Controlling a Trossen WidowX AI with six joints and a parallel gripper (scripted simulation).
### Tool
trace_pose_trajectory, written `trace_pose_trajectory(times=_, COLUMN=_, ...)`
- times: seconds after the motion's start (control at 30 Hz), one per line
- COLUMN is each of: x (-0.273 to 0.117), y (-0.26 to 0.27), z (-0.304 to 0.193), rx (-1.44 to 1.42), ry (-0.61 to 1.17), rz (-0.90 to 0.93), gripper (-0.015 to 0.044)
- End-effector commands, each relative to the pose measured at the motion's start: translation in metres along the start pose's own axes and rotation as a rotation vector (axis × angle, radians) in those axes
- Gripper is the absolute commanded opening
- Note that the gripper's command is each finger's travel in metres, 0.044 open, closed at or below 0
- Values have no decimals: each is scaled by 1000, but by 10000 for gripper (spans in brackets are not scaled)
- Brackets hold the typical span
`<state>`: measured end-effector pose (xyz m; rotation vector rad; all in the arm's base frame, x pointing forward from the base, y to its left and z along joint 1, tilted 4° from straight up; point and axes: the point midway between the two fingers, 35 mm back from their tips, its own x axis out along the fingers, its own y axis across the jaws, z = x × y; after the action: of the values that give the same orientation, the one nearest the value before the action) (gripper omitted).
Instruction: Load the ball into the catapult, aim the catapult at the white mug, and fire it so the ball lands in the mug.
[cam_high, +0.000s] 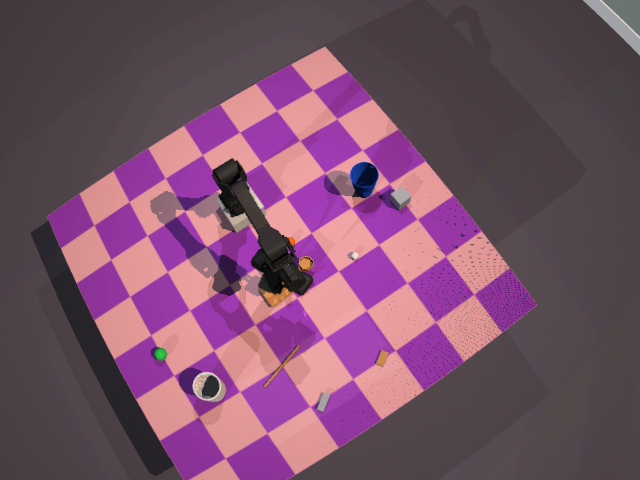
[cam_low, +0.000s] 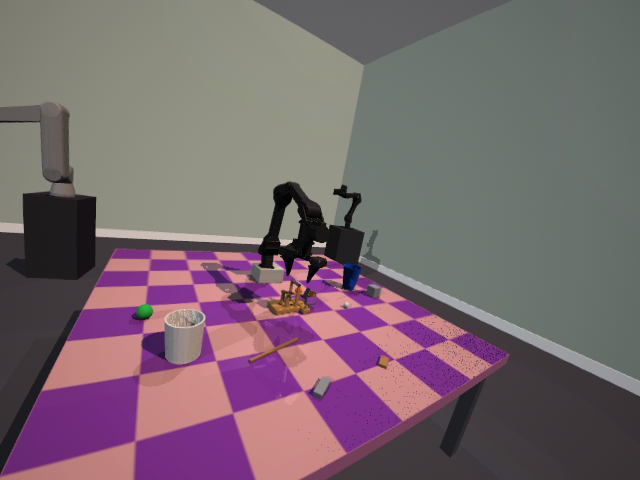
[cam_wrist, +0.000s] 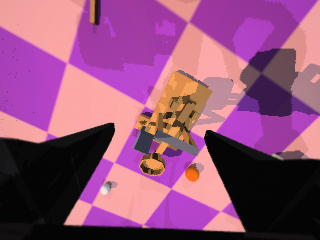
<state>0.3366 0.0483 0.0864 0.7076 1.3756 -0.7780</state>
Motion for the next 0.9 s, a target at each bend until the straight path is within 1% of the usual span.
trace_pose_trajectory(times=0.0, x=0, y=-18, z=8, rx=150, ry=34, rz=-16, gripper=440)
trace_pose_trajectory(times=0.2, x=1, y=-39, z=17, rx=345, ry=75, rz=-45, gripper=440)
trace_pose_trajectory(times=0.4, x=2, y=-41, z=18, rx=367, ry=80, rz=-49, gripper=440)
trace_pose_trajectory(times=0.47, x=12, y=-40, z=17, rx=367, ry=80, rz=-49, gripper=440)
trace_pose_trajectory(times=0.57, x=46, y=-40, z=14, rx=367, ry=80, rz=-49, gripper=440)
trace_pose_trajectory(times=0.87, x=51, y=-40, z=13, rx=367, ry=80, rz=-49, gripper=440)
